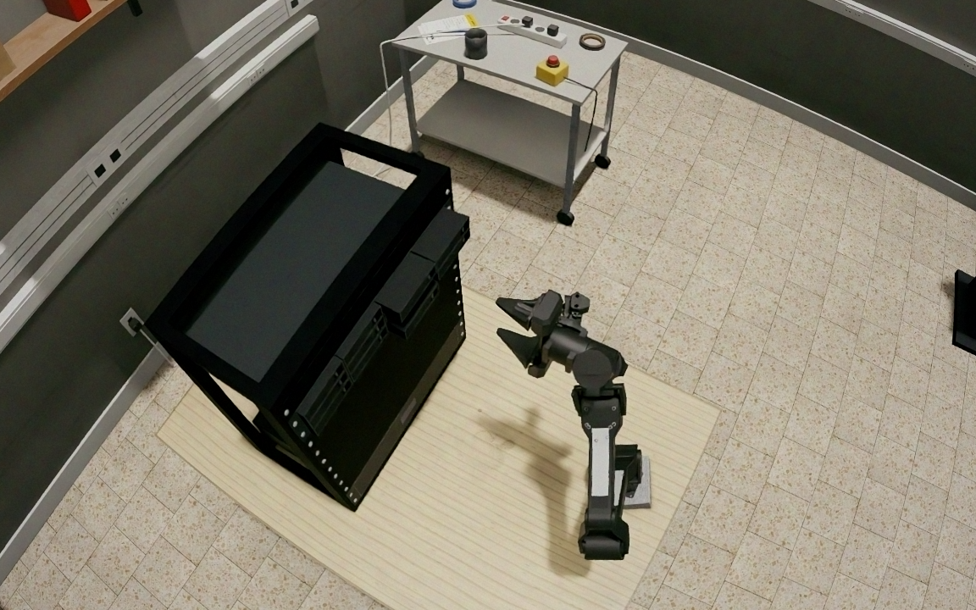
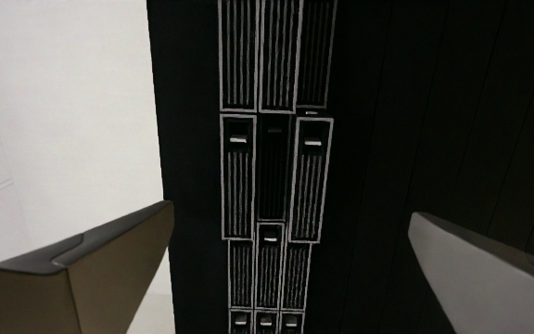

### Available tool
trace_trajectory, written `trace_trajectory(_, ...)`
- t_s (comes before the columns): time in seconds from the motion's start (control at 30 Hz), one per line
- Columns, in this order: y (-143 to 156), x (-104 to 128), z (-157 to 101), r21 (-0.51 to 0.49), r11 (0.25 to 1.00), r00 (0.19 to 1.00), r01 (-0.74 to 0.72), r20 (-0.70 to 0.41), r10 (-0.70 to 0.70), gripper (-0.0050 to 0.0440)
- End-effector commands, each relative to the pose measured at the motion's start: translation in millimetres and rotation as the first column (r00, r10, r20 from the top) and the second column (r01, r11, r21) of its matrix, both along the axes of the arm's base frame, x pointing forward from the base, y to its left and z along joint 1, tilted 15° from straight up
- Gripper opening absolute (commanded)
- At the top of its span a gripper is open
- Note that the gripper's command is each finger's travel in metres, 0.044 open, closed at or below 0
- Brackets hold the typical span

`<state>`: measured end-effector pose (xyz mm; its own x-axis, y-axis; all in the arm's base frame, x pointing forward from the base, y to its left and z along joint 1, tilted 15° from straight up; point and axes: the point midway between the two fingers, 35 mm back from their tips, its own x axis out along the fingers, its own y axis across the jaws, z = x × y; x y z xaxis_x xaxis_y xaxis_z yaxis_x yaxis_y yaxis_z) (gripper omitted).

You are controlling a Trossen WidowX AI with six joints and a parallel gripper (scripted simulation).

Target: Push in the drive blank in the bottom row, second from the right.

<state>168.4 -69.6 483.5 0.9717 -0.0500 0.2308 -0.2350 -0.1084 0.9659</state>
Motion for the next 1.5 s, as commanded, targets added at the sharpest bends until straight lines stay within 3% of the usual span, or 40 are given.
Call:
trace_trajectory(0.0,1.2,-0.9,0.9,-0.003,1.000,1.000,0.001,0.002,-0.001,0.0440)
trace_trajectory(0.13,1.2,-0.9,0.9,-0.003,1.000,1.000,0.001,0.002,-0.001,0.0440)
trace_trajectory(0.17,1.2,-0.9,0.9,-0.003,1.000,1.000,0.001,0.002,-0.001,-0.0050)
trace_trajectory(1.47,1.3,-0.7,1.0,-0.003,1.000,1.000,0.000,0.002,0.000,-0.0050)
